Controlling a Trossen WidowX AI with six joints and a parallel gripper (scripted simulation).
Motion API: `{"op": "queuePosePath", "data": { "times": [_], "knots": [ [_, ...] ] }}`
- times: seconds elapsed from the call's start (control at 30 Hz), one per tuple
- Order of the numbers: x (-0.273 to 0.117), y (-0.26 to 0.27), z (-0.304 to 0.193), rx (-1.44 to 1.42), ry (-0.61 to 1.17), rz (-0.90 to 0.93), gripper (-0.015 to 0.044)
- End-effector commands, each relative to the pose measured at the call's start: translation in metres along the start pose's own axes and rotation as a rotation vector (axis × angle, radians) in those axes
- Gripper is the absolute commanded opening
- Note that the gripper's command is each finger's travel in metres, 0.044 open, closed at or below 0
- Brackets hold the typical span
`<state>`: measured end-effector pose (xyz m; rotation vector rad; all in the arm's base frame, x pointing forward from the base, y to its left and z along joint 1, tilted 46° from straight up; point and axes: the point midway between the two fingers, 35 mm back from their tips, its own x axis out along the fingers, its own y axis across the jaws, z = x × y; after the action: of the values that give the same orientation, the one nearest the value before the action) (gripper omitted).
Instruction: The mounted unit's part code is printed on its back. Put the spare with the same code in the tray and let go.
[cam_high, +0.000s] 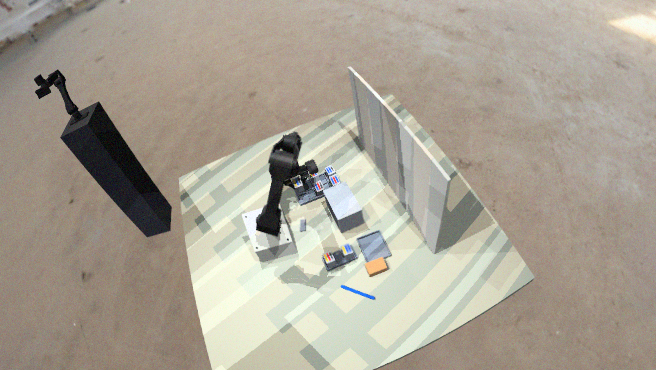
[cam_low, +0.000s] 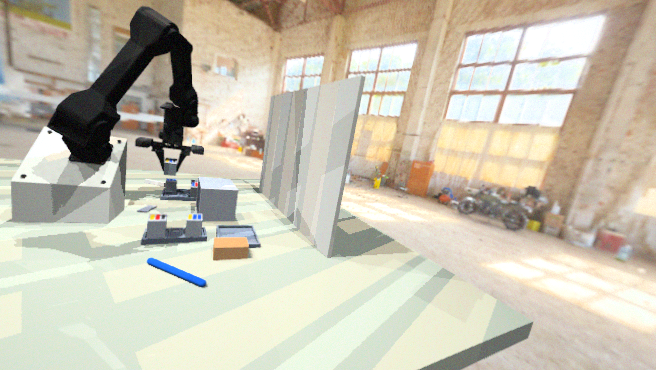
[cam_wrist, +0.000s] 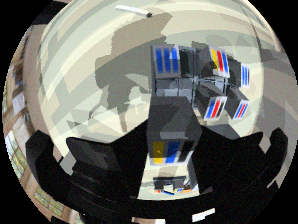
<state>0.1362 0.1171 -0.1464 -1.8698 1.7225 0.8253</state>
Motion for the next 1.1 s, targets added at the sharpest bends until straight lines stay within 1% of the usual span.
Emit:
{"op": "queuePosePath", "data": {
  "times": [0.0,0.2,0.5,0.8,1.07],
  "knots": [
    [-0.026,-0.003,0.001,0.008,-0.014,-0.006,0.0],
    [-0.072,-0.002,-0.007,0.011,-0.018,-0.005,0.0],
    [-0.076,-0.012,-0.012,0.006,-0.031,0.0,0.0],
    [-0.086,-0.057,-0.041,-0.01,-0.078,0.003,0.0],
    [-0.093,-0.097,-0.077,-0.016,-0.104,-0.01,0.0]
  ]
}}
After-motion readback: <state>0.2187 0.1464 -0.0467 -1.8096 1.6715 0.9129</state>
